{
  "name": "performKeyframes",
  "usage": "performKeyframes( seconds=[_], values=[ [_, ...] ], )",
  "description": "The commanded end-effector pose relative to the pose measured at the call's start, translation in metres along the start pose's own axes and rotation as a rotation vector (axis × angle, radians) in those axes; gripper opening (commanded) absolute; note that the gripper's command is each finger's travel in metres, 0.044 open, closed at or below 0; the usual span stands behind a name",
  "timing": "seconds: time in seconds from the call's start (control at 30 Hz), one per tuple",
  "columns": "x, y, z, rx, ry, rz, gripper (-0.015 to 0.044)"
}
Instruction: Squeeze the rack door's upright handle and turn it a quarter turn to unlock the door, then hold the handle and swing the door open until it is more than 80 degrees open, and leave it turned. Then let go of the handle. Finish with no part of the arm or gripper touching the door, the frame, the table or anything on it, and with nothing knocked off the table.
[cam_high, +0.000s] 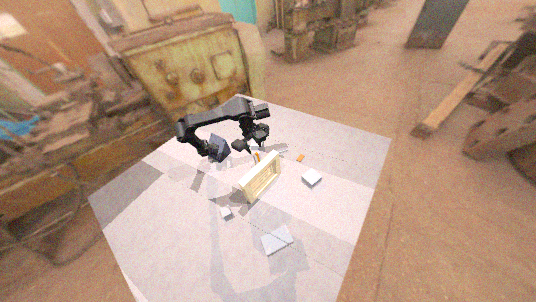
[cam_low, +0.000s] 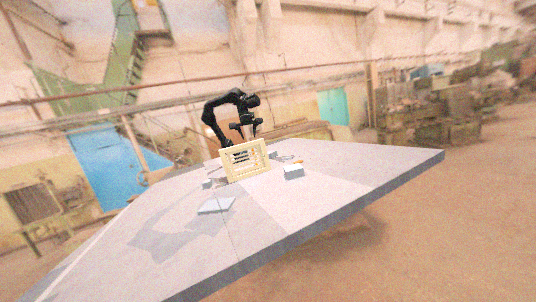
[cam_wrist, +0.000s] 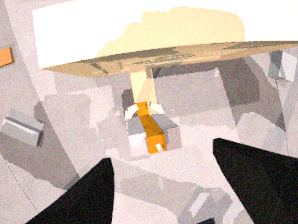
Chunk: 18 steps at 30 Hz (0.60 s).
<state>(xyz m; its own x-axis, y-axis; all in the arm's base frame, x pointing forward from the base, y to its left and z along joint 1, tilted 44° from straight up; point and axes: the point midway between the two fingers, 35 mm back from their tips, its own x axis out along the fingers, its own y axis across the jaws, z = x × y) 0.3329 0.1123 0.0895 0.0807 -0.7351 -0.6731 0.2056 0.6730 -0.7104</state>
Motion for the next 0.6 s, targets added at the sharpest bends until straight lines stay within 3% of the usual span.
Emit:
performKeyframes(
  seconds=[0.0,0.57],
  values=[
    [0.007,0.001,0.000,0.000,0.013,-0.008,0.0290],
    [0.035,0.001,-0.001,0.002,0.070,0.014,0.0290]
  ],
)
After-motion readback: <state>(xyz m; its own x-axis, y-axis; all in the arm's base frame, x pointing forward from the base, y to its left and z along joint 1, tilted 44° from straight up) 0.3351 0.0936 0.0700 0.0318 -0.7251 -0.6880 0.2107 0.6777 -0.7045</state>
